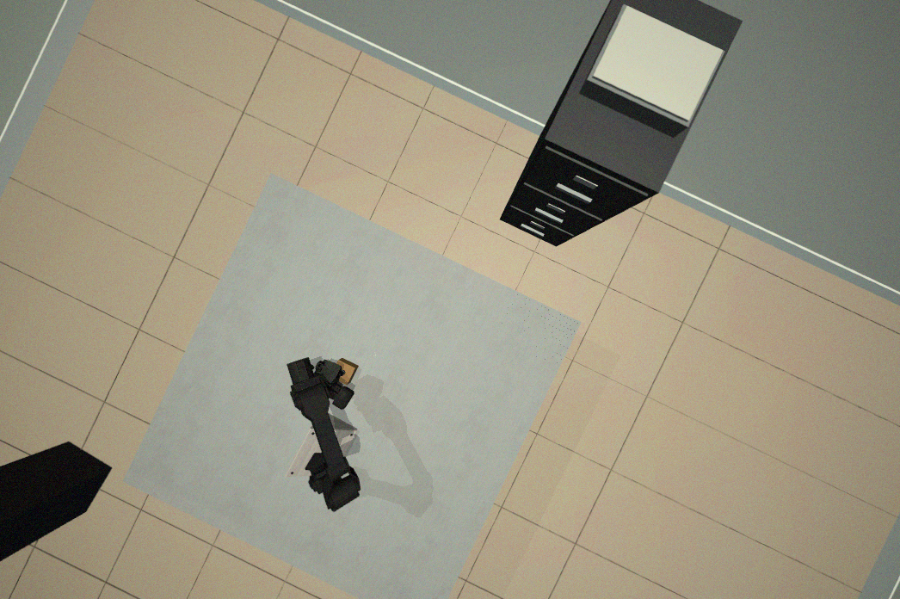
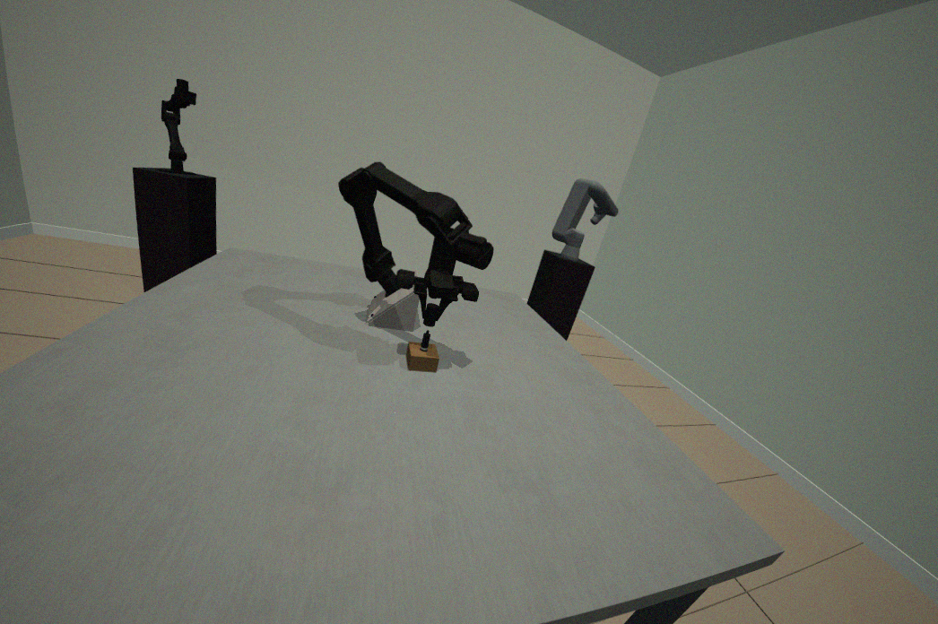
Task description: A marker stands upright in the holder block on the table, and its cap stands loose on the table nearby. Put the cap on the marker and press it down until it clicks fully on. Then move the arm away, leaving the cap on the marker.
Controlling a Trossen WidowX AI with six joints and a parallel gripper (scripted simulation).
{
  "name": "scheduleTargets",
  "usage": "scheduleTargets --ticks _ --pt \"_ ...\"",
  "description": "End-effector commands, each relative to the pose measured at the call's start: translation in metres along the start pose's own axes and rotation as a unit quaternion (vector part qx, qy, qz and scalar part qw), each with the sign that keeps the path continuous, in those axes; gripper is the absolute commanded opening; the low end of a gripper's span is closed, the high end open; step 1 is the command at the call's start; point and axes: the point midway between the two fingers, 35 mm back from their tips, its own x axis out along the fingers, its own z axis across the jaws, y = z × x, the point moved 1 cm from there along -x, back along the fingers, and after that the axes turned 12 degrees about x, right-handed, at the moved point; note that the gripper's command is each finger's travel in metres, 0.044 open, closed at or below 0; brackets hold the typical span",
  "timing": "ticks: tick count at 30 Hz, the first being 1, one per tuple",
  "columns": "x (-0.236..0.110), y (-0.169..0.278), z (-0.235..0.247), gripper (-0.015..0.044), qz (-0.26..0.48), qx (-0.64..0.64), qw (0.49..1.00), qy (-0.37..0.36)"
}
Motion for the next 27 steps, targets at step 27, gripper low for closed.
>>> scheduleTargets --ticks 27 --pt "0.043 0.0 0.001 0.0 0.001 0.002 1.0 0.001"
